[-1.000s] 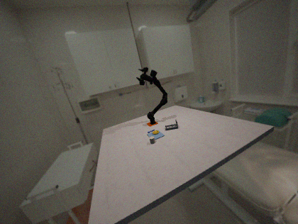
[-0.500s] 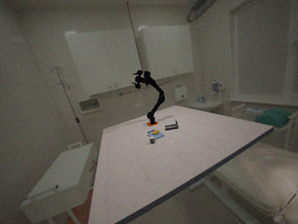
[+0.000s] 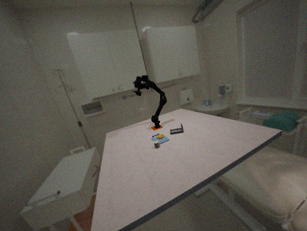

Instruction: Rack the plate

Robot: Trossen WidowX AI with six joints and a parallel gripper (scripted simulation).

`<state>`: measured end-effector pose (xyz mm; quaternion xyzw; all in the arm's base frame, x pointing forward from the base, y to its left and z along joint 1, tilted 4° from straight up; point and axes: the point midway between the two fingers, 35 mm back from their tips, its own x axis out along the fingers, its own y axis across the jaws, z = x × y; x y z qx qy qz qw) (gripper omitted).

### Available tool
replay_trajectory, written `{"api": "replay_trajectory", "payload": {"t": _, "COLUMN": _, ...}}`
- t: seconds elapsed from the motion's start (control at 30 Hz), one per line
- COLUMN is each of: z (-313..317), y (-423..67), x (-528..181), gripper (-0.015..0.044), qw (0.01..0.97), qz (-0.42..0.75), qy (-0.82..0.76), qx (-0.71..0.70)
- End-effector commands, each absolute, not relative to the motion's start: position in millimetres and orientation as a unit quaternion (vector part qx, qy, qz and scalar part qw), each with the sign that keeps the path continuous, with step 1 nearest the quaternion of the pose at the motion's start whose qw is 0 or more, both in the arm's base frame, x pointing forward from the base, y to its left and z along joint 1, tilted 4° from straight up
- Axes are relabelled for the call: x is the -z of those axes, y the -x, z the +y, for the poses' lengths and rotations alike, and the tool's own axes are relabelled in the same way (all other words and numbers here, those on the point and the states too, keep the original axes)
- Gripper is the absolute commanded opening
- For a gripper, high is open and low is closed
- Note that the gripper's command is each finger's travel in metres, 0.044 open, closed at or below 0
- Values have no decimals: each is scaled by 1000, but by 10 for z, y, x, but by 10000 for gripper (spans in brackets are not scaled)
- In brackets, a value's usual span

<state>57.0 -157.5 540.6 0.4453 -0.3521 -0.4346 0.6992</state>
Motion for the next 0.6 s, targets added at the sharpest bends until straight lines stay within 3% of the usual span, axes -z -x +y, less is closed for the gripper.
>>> {"api": "replay_trajectory", "payload": {"t": 0.0, "z": -1723, "y": -642, "x": -5266, "gripper": 400, "qw": 708, "qz": -308, "qy": -449, "qx": 450}}
{"api": "replay_trajectory", "payload": {"t": 0.57, "z": -2118, "y": -1064, "x": -4653, "gripper": 400, "qw": 754, "qz": -105, "qy": -443, "qx": 473}}
